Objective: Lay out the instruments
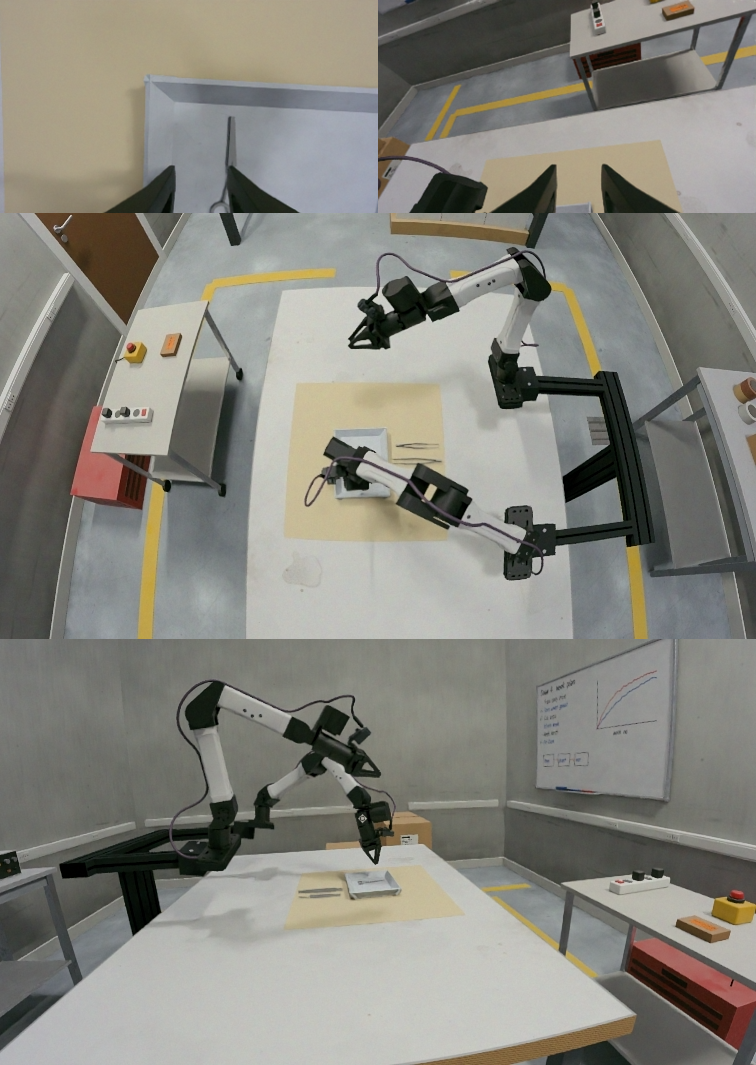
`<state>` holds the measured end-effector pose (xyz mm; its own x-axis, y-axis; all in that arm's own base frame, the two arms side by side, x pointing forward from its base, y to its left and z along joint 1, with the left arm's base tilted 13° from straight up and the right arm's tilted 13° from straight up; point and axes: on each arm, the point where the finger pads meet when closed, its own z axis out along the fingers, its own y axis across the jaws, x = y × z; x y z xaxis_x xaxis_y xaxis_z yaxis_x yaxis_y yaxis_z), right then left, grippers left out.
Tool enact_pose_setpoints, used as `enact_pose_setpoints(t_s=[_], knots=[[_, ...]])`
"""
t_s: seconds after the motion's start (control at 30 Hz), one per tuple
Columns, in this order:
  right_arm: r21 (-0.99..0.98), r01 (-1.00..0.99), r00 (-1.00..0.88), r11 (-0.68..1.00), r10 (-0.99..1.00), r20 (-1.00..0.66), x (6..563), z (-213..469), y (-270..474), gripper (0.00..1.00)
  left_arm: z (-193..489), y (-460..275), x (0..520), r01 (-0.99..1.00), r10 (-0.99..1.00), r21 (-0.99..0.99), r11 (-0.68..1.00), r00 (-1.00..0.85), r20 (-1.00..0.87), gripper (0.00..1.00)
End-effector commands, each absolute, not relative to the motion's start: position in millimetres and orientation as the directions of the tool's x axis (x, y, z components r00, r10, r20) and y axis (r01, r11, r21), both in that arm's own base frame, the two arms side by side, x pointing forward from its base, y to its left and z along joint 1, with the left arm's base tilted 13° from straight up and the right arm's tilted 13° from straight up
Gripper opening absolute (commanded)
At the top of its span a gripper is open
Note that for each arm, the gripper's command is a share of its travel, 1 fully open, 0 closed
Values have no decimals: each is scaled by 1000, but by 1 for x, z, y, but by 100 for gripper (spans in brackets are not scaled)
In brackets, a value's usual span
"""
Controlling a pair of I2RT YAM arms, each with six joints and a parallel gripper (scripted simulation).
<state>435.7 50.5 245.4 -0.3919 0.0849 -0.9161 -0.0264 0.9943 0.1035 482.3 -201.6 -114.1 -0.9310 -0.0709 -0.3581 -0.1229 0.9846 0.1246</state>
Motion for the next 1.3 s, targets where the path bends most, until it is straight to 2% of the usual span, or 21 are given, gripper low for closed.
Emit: enact_pose_setpoints(t_s=[0.0, 0.37, 0.43, 0.47, 0.57, 0.7, 0.9, 1.0, 1.03, 1.1, 1.27], knots=[[87, -46, -273, 995, 71, -959, 435, 295, 43, 28, -136, -210, 470, -163, -97, 196, 967, -946, -310, 33], [34, -39, -109, 999, 30, -994, 408, 362, 19, 28, -149, -232, 469, -136, -77, 177, 975, -950, -303, 33], [34, -39, -109, 999, 30, -994, 408, 362, 19, 28, -149, -232, 469, -136, -77, 177, 975, -950, -303, 33], [34, -35, -166, 999, 27, -986, 409, 341, 18, 28, -148, -230, 470, -140, -78, 183, 973, -948, -308, 33], [14, -28, -25, 1000, 14, -1000, 395, 393, 11, 28, -149, -227, 472, -146, -86, 180, 973, -948, -305, 33], [-11, -18, 38, 1000, -10, -999, 380, 417, 4, 28, -153, -228, 480, -136, -73, 172, 976, -940, -334, 33], [-14, -12, -62, 1000, -14, -998, 385, 380, 0, 28, -162, -225, 482, -137, -69, 180, 974, -937, -342, 33], [-10, -9, -52, 1000, -11, -999, 384, 383, 0, 28, -163, -223, 478, -135, -69, 187, 973, -943, -324, 33], [-1, 0, 69, 1000, -1, -998, 372, 428, -1, 28, -166, -225, 481, -133, -67, 177, 975, -939, -337, 33], [-1, 10, 81, 1000, -2, -997, 369, 433, -3, 28, -166, -224, 485, -139, -70, 177, 974, -935, -348, 33], [-11, -5, -22, 1000, -11, -1000, 383, 392, 3, 28, -174, -222, 485, -138, -69, 178, 974, -936, -346, 33]])
